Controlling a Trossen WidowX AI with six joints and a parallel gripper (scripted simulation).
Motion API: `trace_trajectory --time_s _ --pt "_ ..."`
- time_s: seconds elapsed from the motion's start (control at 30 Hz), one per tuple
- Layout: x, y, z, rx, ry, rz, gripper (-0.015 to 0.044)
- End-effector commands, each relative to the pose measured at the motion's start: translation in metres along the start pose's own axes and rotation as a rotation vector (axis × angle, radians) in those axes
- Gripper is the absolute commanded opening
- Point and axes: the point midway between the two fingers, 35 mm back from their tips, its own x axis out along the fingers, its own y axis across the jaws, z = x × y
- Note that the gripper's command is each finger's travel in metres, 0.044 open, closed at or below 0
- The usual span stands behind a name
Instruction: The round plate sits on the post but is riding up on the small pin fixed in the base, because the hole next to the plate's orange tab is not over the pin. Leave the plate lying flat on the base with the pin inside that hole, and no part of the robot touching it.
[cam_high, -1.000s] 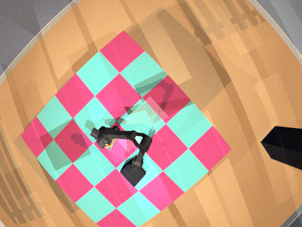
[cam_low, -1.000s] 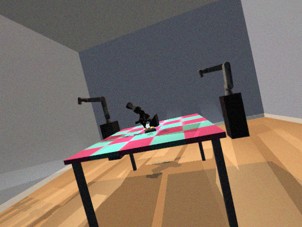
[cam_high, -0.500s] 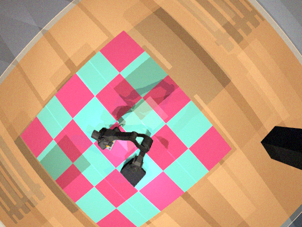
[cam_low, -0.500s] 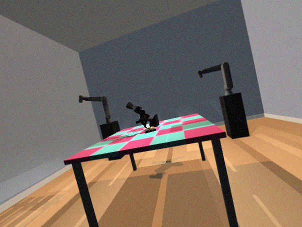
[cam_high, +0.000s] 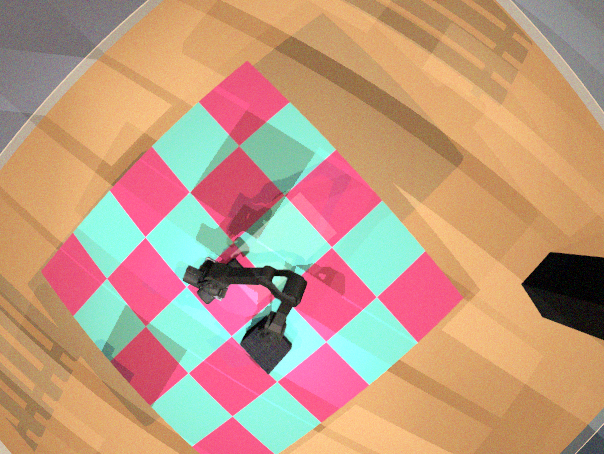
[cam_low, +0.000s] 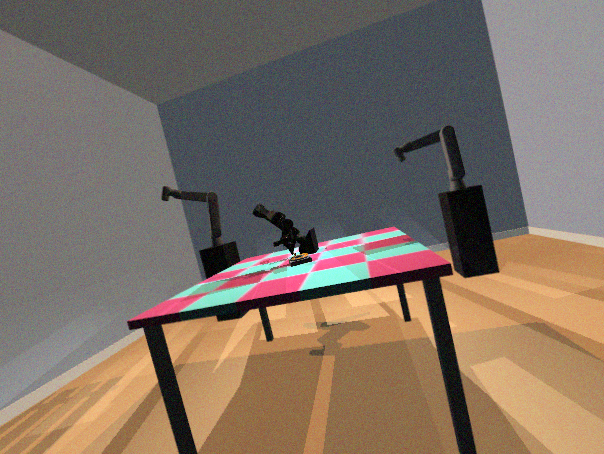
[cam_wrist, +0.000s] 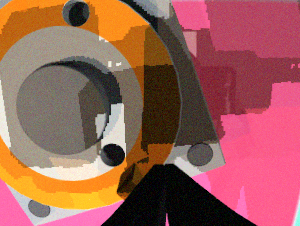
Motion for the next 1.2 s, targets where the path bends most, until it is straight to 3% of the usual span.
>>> trace_trajectory --time_s 0.0,0.8,1.17 --pt "0.002 0.004 -0.009 -0.005 0.012 0.002 0.0000" --pt "0.002 0.018 -0.019 -0.005 0.013 0.002 0.0000" --pt "-0.043 0.017 -0.019 -0.006 0.013 0.005 0.0000"
